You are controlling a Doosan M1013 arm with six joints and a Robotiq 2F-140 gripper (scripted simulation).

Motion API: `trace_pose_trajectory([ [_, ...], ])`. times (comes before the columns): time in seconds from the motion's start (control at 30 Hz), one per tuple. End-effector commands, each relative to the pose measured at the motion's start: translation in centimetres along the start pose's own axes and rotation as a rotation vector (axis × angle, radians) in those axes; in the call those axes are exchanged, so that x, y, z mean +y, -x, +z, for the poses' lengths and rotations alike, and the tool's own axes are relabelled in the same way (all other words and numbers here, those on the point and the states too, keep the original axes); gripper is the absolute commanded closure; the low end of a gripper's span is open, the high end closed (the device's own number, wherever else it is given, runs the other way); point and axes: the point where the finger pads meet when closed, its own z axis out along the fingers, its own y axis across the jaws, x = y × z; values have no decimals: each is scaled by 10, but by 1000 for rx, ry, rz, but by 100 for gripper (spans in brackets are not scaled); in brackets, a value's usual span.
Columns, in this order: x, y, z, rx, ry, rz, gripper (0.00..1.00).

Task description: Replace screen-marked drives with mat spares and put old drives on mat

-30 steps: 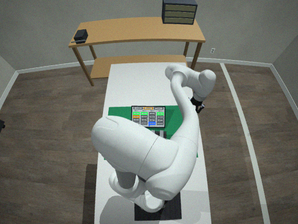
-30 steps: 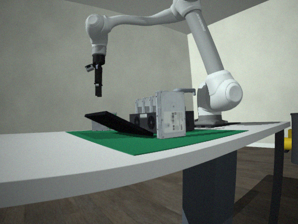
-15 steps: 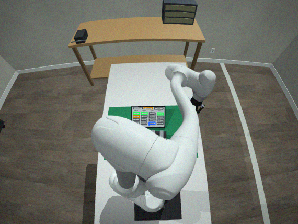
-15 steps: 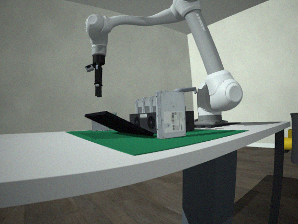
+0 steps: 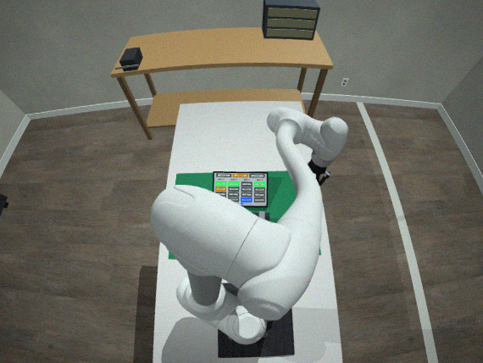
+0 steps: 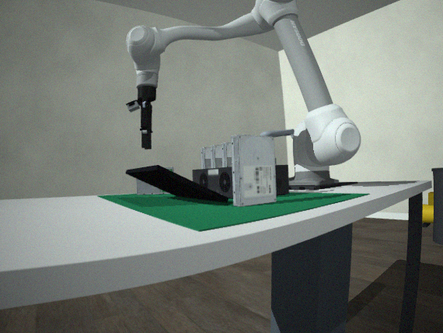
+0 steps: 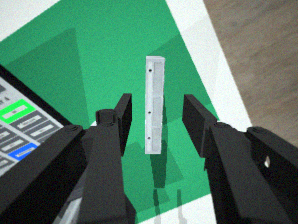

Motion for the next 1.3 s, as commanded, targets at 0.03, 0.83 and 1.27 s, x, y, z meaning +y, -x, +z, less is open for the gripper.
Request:
trace_pose_trajectory([
  [0.03,0,0,7,1,0,0,60],
  [0.83,0,0,59,1,0,0,60],
  [1.27,0,0,68,1,0,0,60],
])
